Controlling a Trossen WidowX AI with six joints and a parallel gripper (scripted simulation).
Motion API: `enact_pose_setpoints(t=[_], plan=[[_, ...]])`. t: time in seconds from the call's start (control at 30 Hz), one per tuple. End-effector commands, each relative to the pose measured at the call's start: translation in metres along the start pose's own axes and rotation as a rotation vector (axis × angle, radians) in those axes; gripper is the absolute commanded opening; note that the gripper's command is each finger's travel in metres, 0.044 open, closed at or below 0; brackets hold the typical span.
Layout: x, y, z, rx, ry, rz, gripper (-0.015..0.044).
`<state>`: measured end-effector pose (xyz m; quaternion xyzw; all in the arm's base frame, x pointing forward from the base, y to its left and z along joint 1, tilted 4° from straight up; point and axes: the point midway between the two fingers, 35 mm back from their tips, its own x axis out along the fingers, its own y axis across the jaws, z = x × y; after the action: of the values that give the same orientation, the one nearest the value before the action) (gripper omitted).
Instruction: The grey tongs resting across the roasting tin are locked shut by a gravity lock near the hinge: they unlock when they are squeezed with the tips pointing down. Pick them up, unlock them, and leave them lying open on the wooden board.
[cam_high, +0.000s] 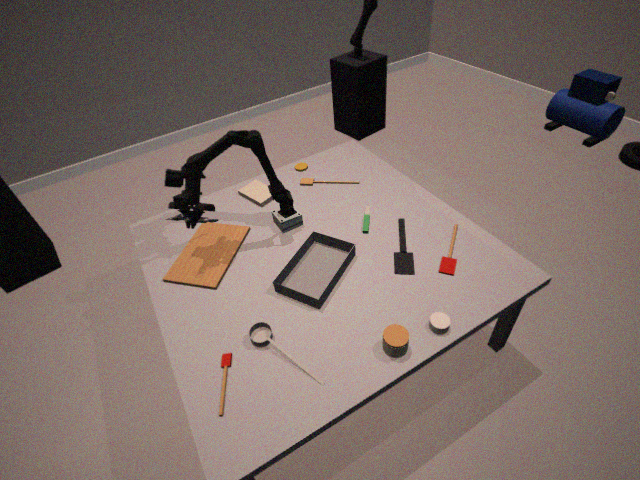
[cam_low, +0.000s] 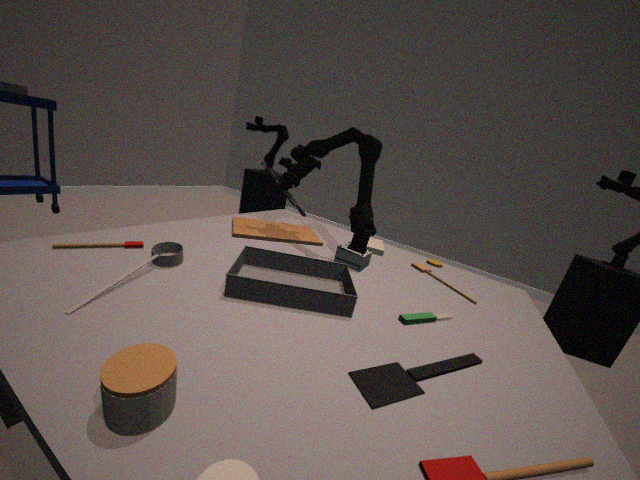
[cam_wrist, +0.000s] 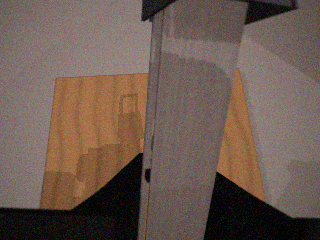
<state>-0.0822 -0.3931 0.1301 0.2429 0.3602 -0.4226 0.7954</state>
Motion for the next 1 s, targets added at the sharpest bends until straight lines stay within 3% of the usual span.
enact_pose_setpoints(t=[0.0,0.57,0.97], plan=[[-0.006,0.001,0.001,-0.017,-0.089,0.003,-0.015],[-0.042,0.014,-0.005,-0.129,-0.471,0.007,-0.015],[-0.044,0.015,-0.005,-0.136,-0.485,0.007,-0.015]])
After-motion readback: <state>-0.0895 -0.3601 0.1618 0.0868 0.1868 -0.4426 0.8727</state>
